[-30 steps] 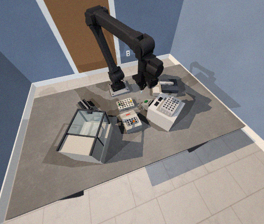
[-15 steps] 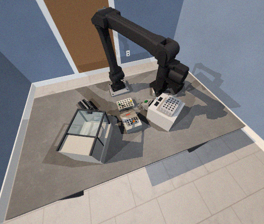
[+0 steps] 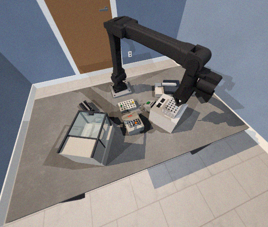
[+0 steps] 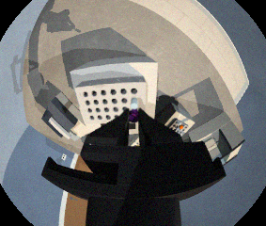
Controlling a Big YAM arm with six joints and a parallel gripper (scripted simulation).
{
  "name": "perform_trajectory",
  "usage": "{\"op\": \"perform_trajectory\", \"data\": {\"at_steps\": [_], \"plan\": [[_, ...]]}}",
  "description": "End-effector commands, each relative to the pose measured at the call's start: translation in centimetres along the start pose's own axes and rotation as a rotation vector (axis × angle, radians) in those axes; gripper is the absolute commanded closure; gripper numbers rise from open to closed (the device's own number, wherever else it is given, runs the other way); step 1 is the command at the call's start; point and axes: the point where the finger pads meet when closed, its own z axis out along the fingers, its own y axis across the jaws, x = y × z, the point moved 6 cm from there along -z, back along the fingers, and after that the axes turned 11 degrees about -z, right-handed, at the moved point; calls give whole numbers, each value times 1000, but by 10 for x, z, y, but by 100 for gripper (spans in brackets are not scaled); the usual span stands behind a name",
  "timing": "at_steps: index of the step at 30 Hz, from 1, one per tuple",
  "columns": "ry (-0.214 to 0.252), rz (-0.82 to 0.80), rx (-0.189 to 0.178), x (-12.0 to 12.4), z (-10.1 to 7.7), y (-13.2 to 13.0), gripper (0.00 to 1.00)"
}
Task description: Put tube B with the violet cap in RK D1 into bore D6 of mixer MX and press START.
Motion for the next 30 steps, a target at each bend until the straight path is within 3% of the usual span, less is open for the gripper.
{"op": "perform_trajectory", "data": {"at_steps": [1, 6, 7, 11, 30], "plan": [[-25, -46, 1, -27, -14, -7, 91], [-24, -33, 2, -24, -13, -14, 91], [-64, -45, 14, -17, -36, -5, 91], [-11, -44, -1, -6, -14, 0, 91], [-24, -43, 2, -1, -15, 1, 91]]}}
